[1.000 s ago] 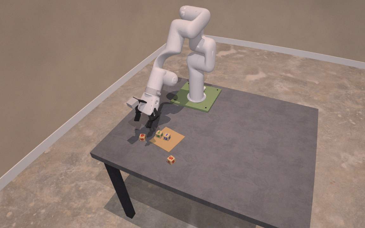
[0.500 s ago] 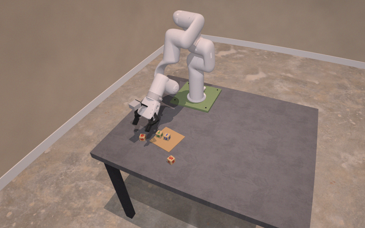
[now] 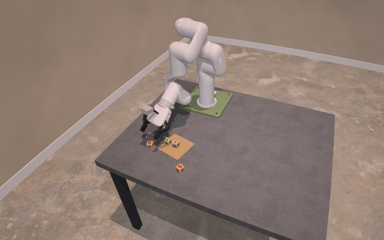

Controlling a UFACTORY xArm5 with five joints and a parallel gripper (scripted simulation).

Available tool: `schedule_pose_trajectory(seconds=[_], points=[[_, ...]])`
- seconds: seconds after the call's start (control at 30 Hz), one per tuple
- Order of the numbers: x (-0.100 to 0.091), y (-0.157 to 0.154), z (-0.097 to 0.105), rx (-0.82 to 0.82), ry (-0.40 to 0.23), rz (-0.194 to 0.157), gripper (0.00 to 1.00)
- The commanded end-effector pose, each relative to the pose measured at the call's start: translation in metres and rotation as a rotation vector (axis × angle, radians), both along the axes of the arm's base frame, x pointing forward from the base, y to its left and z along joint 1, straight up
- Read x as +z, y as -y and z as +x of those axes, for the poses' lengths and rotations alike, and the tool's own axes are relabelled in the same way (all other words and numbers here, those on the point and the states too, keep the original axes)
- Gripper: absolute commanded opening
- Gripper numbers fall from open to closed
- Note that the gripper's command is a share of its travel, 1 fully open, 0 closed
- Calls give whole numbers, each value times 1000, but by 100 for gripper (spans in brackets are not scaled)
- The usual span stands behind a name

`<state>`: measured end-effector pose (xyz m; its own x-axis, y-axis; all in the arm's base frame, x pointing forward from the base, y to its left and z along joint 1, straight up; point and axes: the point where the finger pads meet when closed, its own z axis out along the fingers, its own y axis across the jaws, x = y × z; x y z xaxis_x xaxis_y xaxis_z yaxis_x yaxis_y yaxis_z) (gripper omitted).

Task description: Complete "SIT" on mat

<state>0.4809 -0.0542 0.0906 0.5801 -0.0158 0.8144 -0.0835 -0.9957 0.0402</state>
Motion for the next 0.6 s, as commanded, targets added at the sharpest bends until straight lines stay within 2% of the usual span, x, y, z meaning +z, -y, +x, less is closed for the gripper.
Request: schedule_pose_trajectory(seconds=[0.0,0.17,0.37,0.57], points=[[-3,3,-9,9,83,-37,100],[-3,4,-13,11,104,-48,100],[-3,6,-28,17,170,-85,100],[-3,7,-31,18,183,-92,100]])
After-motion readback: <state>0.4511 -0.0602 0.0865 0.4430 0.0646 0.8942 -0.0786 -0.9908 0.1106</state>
